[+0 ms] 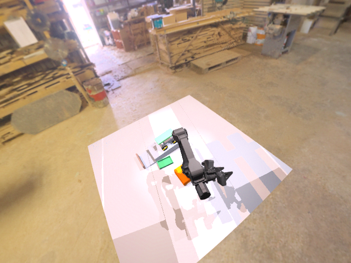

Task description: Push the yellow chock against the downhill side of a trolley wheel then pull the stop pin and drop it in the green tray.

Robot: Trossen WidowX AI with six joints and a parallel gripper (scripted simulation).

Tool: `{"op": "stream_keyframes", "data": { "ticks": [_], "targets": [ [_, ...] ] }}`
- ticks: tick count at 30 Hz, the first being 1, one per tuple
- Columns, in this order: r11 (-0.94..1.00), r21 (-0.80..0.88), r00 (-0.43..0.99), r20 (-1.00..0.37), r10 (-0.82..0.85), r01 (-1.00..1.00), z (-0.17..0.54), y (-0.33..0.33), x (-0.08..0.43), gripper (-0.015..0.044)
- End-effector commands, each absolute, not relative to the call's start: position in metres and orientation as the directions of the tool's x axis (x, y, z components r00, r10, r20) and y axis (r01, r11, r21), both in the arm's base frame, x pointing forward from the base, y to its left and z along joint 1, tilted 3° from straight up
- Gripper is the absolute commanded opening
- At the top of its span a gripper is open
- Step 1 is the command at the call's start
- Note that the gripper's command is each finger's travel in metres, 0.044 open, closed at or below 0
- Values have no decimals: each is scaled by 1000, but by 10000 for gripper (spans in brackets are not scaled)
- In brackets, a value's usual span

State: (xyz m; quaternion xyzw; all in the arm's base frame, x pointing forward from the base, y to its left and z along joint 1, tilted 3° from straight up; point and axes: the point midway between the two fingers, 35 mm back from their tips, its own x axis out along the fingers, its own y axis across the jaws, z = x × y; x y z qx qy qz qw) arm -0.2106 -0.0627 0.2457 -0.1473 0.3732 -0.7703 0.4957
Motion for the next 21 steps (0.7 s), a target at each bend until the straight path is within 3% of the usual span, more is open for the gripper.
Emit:
{"op": "stream_keyframes", "data": {
  "ticks": [1, 8, 21],
  "targets": [
    [-231, -720, -467, -144, -872, 654, 245, -62, -211, 374],
    [-284, -686, -561, -217, -799, 670, 232, -35, -218, 190],
    [-467, -614, -751, -355, -557, 637, 209, 40, -220, 190]
  ]
}}
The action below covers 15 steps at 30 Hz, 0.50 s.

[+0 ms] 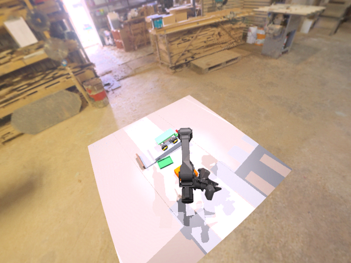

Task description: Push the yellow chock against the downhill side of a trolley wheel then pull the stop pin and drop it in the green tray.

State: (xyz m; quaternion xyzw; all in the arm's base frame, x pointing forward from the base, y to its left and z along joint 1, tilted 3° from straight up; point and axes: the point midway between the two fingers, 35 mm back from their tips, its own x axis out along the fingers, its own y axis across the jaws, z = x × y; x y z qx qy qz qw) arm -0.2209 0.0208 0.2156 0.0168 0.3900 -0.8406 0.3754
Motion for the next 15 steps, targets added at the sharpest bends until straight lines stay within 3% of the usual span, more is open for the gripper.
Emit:
{"op": "stream_keyframes", "data": {
  "ticks": [1, 15],
  "targets": [
    [-483, -607, -762, -365, -535, 630, 208, 46, -219, 190],
    [-704, -520, -843, -495, -212, 483, 189, 129, -184, 190]
  ]
}}
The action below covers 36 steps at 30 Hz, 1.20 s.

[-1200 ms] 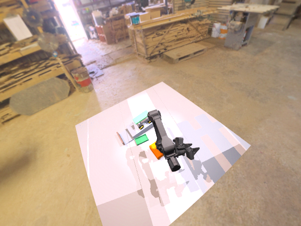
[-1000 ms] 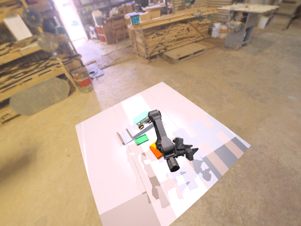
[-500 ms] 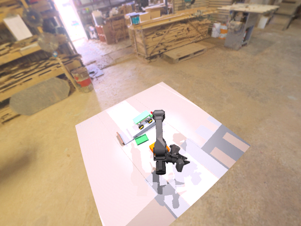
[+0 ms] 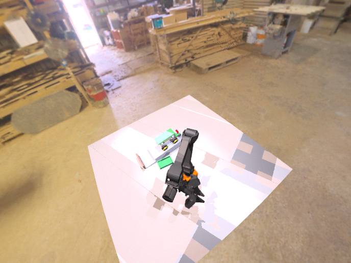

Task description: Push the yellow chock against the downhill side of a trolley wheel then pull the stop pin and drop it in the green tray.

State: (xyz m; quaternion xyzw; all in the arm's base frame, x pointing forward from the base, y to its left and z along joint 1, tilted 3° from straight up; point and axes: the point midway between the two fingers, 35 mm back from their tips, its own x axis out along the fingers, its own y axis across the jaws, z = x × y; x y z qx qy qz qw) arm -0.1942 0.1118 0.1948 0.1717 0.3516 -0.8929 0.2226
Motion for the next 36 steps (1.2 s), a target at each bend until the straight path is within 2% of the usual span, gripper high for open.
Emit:
{"op": "stream_keyframes", "data": {
  "ticks": [1, 20, 36],
  "targets": [
    [-719, -514, -843, -503, -189, 468, 188, 134, -180, 190],
    [-912, -397, -728, -656, 200, 108, 163, 208, -82, 190],
    [-903, -283, -527, -739, 419, -322, 151, 221, 18, 190]
  ]
}}
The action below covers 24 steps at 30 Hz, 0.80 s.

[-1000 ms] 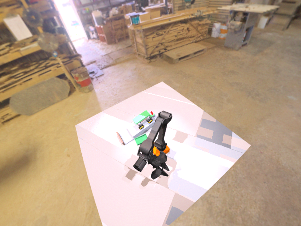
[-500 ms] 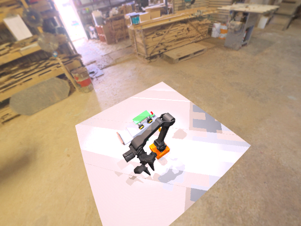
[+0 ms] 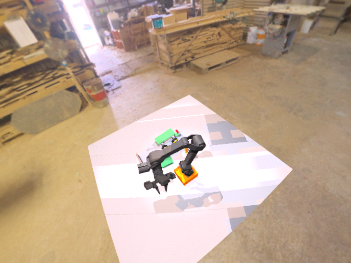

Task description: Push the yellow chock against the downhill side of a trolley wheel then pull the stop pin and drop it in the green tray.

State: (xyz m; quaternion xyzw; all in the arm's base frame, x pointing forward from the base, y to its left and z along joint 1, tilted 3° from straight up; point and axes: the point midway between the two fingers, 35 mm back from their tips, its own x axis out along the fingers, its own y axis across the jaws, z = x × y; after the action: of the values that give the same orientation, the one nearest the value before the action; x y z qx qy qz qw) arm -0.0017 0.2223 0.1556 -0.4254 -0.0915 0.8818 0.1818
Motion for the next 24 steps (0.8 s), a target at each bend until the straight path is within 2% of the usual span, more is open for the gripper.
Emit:
{"op": "stream_keyframes", "data": {
  "ticks": [1, 12, 24],
  "targets": [
    [-897, -278, -510, -746, 428, -345, 150, 220, 24, 190],
    [-774, -212, -325, -817, 475, -597, 138, 198, 95, 190],
    [-552, -146, -144, -882, 448, -821, 126, 149, 158, 190]
  ]
}}
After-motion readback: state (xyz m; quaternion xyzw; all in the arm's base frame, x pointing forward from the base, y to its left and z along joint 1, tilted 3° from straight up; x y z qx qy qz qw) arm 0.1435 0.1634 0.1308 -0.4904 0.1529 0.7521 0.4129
